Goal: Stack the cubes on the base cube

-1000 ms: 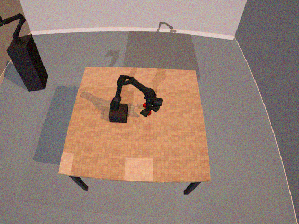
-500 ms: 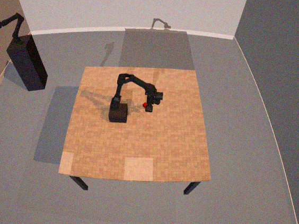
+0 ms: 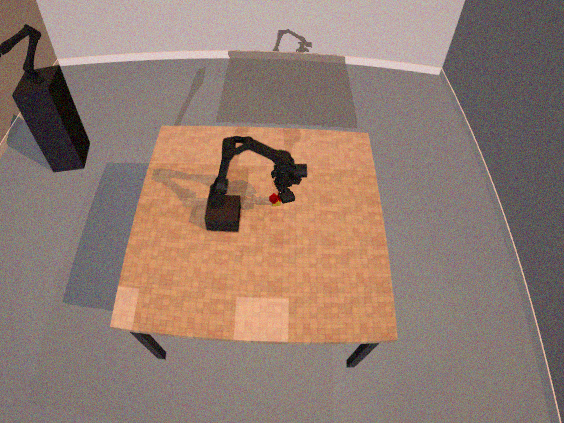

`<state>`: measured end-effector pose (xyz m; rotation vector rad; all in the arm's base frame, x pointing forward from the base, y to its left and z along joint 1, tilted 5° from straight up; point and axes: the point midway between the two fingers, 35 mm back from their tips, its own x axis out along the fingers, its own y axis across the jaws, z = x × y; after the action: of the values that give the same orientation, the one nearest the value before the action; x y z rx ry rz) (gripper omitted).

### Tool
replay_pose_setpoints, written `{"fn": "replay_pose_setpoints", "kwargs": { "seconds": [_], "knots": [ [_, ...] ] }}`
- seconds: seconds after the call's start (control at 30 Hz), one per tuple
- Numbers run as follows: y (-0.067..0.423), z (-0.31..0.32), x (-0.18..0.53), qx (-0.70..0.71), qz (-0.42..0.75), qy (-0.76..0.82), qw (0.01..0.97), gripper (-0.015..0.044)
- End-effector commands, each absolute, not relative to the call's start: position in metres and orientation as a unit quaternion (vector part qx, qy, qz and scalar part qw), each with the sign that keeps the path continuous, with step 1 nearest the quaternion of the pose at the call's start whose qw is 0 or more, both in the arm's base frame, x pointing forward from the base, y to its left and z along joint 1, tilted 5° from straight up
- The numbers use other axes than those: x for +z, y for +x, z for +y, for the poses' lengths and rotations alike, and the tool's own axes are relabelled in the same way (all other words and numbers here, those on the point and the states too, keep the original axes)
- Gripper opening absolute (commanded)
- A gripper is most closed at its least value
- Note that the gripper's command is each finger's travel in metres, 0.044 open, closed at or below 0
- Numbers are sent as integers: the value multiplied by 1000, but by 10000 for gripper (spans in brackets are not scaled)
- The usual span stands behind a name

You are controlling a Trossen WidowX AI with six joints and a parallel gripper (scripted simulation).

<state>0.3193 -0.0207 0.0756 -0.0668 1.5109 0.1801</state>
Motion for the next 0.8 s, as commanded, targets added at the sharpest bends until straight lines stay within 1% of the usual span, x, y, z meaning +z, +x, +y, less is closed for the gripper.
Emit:
{"fn": "replay_pose_setpoints", "kwargs": {
  "seconds": [0.0, 0.53, 0.77],
  "knots": [
    [320, -11, 78, 112, 677, -64, 724, 105],
    [318, 42, 81, 264, 633, -222, 693, 105],
    [318, 45, 74, 270, 631, -226, 692, 105]
  ]
}}
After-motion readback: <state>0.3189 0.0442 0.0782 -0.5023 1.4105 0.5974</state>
